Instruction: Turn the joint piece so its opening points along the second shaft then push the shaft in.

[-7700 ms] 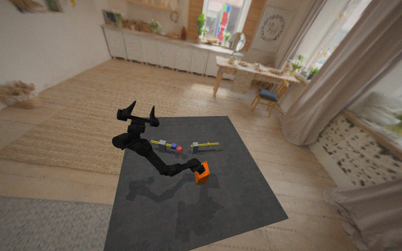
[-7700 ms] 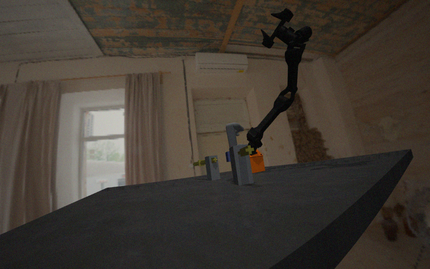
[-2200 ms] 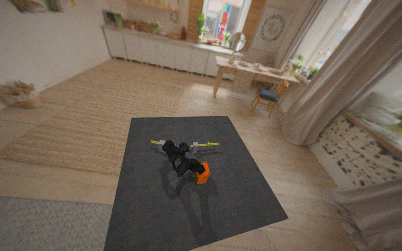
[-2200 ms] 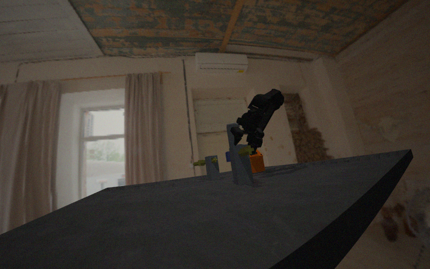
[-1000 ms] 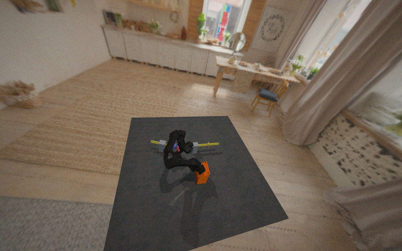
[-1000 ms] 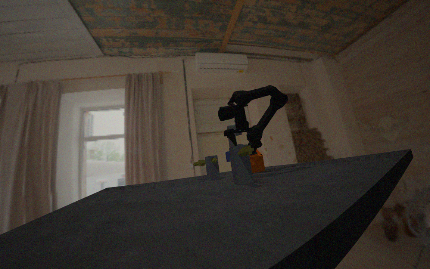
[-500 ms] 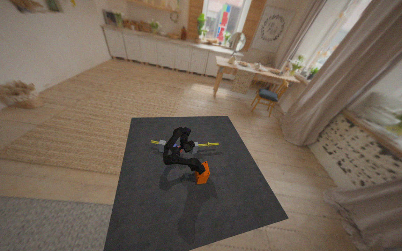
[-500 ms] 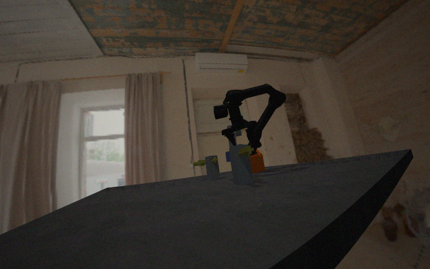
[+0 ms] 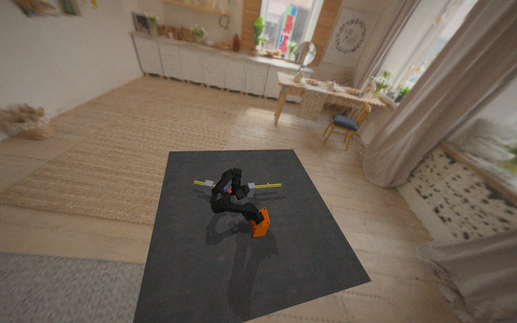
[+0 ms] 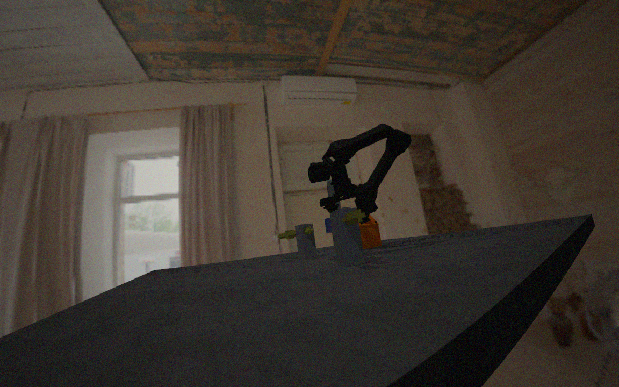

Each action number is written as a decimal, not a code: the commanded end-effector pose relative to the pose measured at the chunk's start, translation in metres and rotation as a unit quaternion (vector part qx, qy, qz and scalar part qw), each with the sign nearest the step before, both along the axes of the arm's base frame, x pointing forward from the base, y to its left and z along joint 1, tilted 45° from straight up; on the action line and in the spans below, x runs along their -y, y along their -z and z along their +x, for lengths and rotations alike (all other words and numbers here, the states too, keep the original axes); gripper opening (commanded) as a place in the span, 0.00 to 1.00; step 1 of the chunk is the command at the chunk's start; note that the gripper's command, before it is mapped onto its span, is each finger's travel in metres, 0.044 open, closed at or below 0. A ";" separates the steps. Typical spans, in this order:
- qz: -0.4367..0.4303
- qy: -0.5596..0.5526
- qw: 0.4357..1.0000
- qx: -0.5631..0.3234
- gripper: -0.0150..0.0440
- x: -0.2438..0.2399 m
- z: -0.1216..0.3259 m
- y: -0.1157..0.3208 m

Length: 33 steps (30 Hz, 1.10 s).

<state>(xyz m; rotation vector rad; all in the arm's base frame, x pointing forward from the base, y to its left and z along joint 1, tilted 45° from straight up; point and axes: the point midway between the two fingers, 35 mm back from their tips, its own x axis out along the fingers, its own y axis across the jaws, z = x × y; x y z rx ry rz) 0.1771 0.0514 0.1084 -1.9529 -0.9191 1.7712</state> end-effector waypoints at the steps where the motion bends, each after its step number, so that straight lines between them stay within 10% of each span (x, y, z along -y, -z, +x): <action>1: 0.003 0.002 1.000 -0.001 1.00 -0.009 0.000 0.007; 33: 0.004 0.002 1.000 0.001 1.00 -0.024 0.067 0.000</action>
